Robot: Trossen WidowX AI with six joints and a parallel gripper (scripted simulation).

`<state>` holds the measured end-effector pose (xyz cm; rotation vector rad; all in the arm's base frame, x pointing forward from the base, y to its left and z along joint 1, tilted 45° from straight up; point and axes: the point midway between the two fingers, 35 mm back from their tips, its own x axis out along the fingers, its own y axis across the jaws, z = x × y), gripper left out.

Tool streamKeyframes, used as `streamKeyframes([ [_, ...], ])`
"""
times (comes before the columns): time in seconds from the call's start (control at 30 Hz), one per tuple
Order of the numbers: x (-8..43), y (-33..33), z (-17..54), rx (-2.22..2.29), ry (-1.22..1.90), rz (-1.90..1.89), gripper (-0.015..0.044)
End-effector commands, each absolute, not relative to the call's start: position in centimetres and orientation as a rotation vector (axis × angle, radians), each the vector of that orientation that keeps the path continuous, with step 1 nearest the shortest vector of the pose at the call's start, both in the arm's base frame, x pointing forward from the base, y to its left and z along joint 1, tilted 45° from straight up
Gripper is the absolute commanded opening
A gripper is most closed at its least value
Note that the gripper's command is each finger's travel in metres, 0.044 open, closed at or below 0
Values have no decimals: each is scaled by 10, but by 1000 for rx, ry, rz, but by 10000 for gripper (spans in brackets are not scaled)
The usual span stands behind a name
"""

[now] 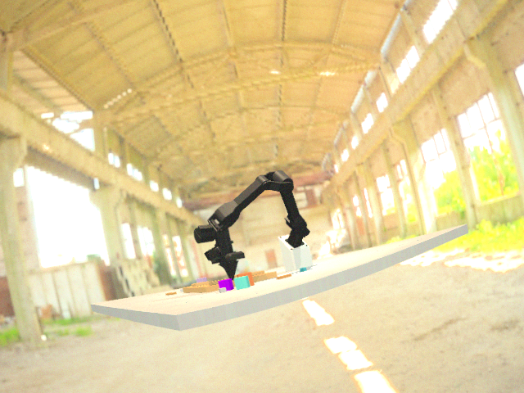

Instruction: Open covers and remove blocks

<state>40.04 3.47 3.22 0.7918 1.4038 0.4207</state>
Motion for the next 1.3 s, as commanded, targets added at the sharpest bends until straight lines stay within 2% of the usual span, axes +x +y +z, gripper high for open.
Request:
streamKeyframes([
  [0.0, 397, 34, 28, 800, 1411, 420, 0],
  [1.27, 384, 9, 1, 799, 1411, 418, 0],
])
